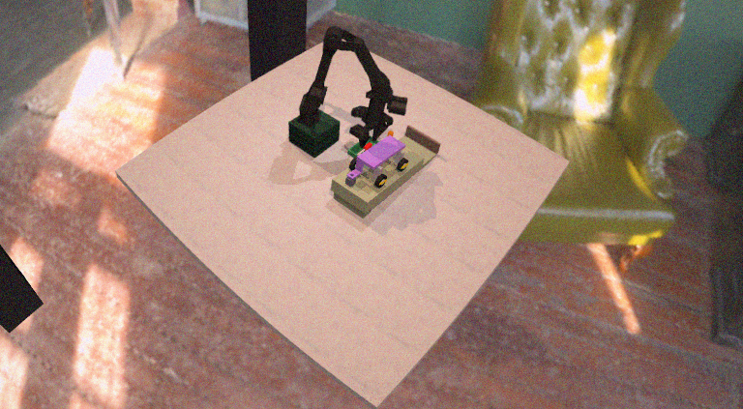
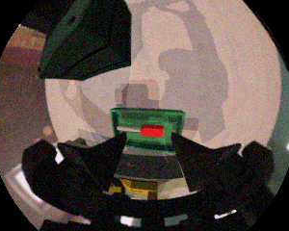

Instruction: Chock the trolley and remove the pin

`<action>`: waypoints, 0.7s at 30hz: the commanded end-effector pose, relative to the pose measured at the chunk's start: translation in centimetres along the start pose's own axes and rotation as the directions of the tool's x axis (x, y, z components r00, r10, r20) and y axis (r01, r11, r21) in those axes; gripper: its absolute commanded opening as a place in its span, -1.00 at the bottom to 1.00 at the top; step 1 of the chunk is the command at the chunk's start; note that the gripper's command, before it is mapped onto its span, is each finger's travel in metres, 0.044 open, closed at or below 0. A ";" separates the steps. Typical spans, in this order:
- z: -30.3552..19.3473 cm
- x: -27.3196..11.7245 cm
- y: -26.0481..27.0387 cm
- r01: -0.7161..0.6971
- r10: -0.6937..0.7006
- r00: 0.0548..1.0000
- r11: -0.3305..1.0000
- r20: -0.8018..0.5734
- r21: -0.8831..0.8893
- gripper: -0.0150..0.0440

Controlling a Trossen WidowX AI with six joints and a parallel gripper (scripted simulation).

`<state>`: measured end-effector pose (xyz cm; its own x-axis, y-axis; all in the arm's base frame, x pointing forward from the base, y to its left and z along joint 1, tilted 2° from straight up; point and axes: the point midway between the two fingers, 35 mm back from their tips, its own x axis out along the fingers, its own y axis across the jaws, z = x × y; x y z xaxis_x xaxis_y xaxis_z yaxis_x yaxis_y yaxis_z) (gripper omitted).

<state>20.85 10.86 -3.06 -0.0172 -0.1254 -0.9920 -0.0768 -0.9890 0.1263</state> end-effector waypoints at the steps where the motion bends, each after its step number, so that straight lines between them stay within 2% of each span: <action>1: 0.0 -0.7 0.1 0.002 -0.002 1.000 1.000 -0.001 0.001 0.66; 7: 0.3 -2.6 0.7 0.002 -0.002 1.000 1.000 0.000 0.003 0.66; 11: 0.3 -3.6 0.9 0.002 -0.002 1.000 1.000 0.000 0.003 1.00; 21: 0.3 -6.5 1.4 0.002 -0.002 1.000 1.000 -0.001 0.003 1.00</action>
<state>20.23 10.21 2.28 -0.0315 -0.1329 -0.9906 -0.0804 -0.9876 0.1351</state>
